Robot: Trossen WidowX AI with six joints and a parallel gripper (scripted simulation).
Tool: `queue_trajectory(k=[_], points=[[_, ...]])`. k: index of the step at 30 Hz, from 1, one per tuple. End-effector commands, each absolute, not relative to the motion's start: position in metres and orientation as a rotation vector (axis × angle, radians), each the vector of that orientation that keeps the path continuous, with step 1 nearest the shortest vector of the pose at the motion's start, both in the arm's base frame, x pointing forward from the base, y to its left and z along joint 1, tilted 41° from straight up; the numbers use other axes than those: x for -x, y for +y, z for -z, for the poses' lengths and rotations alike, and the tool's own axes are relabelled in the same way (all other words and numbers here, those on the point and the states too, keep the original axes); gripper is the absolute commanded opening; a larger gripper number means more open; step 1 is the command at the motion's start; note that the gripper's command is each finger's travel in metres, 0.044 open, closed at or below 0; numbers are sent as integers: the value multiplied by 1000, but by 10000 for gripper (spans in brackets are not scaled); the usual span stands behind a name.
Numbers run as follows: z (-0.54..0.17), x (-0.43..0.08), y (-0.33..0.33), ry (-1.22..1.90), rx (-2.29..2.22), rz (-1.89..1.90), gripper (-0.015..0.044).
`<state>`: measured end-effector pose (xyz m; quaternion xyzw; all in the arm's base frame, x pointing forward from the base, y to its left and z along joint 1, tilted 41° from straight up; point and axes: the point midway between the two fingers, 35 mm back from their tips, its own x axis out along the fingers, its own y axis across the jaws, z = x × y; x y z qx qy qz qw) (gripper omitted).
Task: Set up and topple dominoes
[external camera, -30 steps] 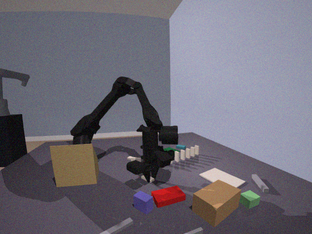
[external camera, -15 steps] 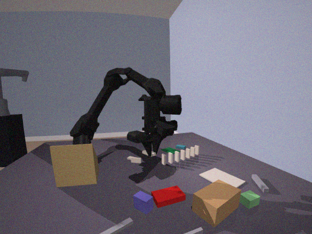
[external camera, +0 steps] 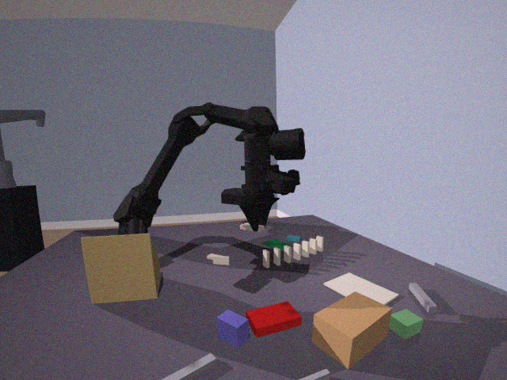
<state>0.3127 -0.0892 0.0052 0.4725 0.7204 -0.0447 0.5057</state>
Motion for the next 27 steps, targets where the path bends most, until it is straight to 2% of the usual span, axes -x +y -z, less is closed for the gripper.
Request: queue_trajectory(k=[1, 27], points=[[2, -313, -87, 1745, -1110, 111, 107], [58, -313, -71, 1522, -721, 424, 107]])
